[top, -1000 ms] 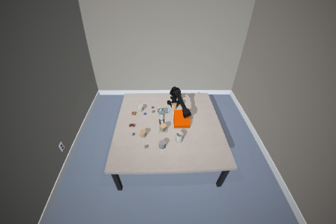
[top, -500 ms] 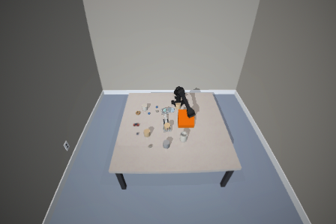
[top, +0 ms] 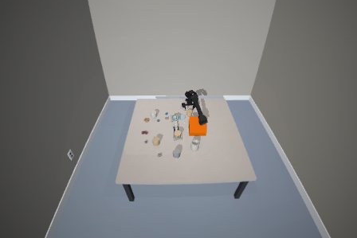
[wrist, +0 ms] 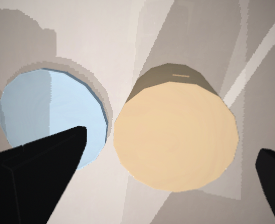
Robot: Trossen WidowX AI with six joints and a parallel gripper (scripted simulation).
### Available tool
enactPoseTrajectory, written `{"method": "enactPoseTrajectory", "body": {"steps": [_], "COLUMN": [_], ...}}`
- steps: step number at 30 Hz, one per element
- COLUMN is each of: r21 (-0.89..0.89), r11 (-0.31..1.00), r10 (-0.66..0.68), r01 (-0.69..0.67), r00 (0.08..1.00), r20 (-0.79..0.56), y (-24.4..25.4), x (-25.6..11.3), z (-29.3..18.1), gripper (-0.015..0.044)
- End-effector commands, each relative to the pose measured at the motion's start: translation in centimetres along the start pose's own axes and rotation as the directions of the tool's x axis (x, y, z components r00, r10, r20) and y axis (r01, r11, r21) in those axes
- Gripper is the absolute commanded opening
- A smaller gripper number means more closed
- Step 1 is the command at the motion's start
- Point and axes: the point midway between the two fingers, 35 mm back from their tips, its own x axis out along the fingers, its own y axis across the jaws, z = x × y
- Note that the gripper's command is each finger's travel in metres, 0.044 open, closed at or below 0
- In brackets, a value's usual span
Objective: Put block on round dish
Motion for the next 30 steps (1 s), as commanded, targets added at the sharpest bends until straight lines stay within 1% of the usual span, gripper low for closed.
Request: {"method": "enactPoseTrajectory", "body": {"steps": [1, 5, 11, 17, 23, 30], "r21": [-0.035, -0.135, -0.306, -0.495, -0.663, -0.823], "r11": [0.999, 0.990, 0.951, 0.867, 0.745, 0.564], "r10": [-0.015, -0.027, -0.024, -0.019, -0.015, -0.011], "r01": [0.016, 0.041, 0.052, 0.062, 0.069, 0.071], "r00": [0.999, 0.995, 0.995, 0.996, 0.996, 0.997], "r20": [0.029, 0.099, 0.096, 0.091, 0.086, 0.079], "y": [0.6, 2.5, 3.6, 5.0, 6.4, 8.0], "x": [-0.4, -1.2, -1.7, -2.2, -2.7, -3.2], "z": [0.4, 1.5, 0.9, 0.2, -0.6, -1.7], "gripper": [0.0361, 0.0260, 0.0260, 0.0260, 0.0260, 0.0260]}}
